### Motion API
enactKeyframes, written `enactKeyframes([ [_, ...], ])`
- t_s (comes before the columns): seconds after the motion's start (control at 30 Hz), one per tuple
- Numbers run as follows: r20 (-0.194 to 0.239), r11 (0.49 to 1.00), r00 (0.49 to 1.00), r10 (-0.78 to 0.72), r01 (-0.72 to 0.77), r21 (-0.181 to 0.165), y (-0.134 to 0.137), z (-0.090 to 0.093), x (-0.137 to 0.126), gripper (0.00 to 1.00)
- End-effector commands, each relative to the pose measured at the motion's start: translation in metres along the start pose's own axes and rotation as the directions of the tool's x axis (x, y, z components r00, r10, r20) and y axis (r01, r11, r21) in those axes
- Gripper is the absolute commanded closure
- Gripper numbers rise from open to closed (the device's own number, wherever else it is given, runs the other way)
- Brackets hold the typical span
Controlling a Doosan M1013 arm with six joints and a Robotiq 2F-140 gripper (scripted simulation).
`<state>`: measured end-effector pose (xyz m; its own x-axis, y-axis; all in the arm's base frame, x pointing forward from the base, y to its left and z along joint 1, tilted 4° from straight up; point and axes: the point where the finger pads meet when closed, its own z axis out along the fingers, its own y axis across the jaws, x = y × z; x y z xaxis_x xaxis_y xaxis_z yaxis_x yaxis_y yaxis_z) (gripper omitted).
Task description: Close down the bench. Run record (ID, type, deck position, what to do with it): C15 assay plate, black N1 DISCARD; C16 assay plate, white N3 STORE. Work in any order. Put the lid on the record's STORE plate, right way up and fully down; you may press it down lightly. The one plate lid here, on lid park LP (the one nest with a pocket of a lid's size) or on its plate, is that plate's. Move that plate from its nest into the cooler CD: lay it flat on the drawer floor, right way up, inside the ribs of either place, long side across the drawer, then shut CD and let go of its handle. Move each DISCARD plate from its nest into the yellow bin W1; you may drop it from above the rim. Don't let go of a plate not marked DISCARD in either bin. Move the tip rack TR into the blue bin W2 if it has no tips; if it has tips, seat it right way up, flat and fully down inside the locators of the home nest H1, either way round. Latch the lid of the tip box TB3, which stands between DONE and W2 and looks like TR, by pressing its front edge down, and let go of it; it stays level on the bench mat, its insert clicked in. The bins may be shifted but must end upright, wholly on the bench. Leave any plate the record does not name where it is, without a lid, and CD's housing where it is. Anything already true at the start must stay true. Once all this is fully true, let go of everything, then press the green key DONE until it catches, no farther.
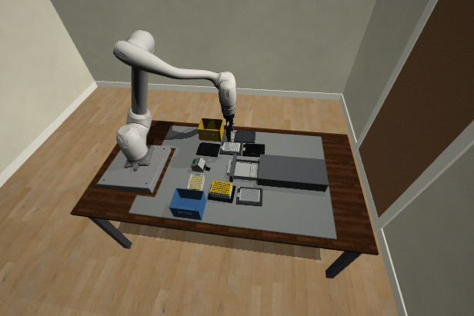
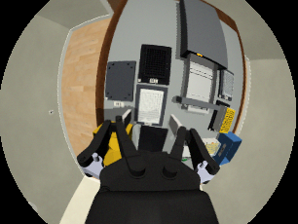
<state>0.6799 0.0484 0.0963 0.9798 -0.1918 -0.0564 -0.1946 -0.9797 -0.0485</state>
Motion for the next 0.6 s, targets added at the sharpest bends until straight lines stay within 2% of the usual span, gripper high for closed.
enactKeyframes([
  [0.0, 0.000, 1.000, 1.000, 0.000, 0.000, 0.000, 0.000, 0.000, 0.000, 0.34],
  [0.3, 0.000, 1.000, 1.000, 0.000, 0.000, 0.000, 0.000, 0.000, 0.000, 0.34],
  [0.57, 0.000, 1.000, 1.000, 0.000, 0.000, 0.000, 0.000, 0.010, 0.000, 0.34],
])
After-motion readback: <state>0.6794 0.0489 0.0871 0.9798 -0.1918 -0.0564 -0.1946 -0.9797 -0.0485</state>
